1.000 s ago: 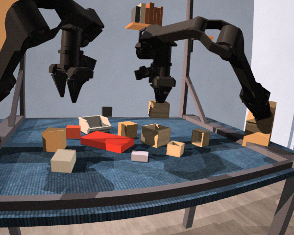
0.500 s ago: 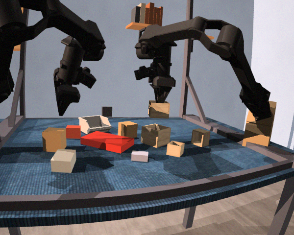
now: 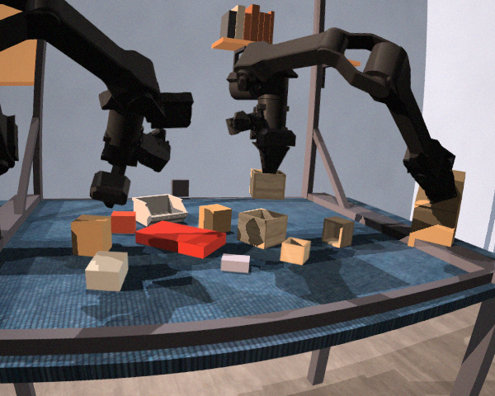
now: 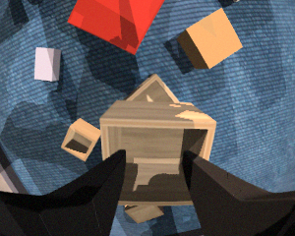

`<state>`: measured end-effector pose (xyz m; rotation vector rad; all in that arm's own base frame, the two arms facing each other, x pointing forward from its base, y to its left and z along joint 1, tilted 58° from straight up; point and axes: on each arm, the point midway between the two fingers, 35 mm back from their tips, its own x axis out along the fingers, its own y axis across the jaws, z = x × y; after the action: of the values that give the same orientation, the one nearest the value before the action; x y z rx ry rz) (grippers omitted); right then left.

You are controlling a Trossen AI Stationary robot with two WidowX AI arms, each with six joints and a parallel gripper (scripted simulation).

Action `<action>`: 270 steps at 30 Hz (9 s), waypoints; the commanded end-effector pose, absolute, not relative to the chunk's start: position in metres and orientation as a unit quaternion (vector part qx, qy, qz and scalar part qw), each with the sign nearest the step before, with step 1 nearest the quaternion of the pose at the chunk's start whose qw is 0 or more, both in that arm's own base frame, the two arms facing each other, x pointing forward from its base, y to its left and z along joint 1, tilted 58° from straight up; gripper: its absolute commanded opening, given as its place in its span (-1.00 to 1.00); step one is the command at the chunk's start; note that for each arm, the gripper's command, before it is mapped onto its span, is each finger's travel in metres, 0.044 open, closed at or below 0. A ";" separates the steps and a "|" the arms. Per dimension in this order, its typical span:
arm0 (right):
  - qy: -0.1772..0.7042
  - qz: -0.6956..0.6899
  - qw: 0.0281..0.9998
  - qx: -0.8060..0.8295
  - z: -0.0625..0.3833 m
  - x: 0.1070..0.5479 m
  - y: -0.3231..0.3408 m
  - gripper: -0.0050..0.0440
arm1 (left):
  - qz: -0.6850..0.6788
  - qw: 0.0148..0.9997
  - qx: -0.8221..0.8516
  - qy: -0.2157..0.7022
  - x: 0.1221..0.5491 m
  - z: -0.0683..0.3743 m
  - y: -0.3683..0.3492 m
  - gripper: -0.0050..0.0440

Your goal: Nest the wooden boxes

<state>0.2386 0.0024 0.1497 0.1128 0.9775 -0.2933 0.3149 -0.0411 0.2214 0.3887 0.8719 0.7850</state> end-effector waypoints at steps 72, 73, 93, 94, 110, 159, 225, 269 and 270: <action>-0.142 0.027 0.877 -0.458 0.306 0.177 -0.034 0.84 | 0.367 0.819 0.179 0.404 0.316 0.225 -0.044 0.29; -0.142 0.027 0.877 -0.458 0.306 0.177 -0.034 0.84 | 0.367 0.819 0.179 0.404 0.316 0.225 -0.044 0.29; -0.144 0.026 0.875 -0.461 0.310 0.176 -0.033 0.84 | 0.294 0.778 0.312 0.459 0.316 0.225 -0.045 0.29; -0.144 0.026 0.875 -0.461 0.310 0.176 -0.033 0.84 | 0.286 0.773 0.325 0.464 0.316 0.225 -0.045 0.29; -0.144 0.026 0.875 -0.461 0.310 0.176 -0.033 0.84 | 0.166 0.671 0.502 0.519 0.316 0.225 -0.044 0.29; -0.144 0.026 0.875 -0.461 0.310 0.176 -0.033 0.84 | -0.230 0.153 0.824 0.494 0.316 0.225 -0.044 0.29; -0.144 0.026 0.875 -0.461 0.310 0.176 -0.033 0.84 | -0.242 0.133 0.827 0.489 0.333 0.201 -0.009 0.29; -0.144 0.026 0.875 -0.461 0.310 0.176 -0.033 0.84 | -0.239 0.133 0.829 0.488 0.352 0.182 0.023 0.29; -0.144 0.026 0.875 -0.461 0.310 0.176 -0.033 0.84 | -0.241 0.133 0.828 0.489 0.351 0.179 0.024 0.29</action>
<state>0.1766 -0.0332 0.3104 -0.9648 -0.3028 0.0536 0.3518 0.0221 0.1752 2.3995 1.4366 -0.7159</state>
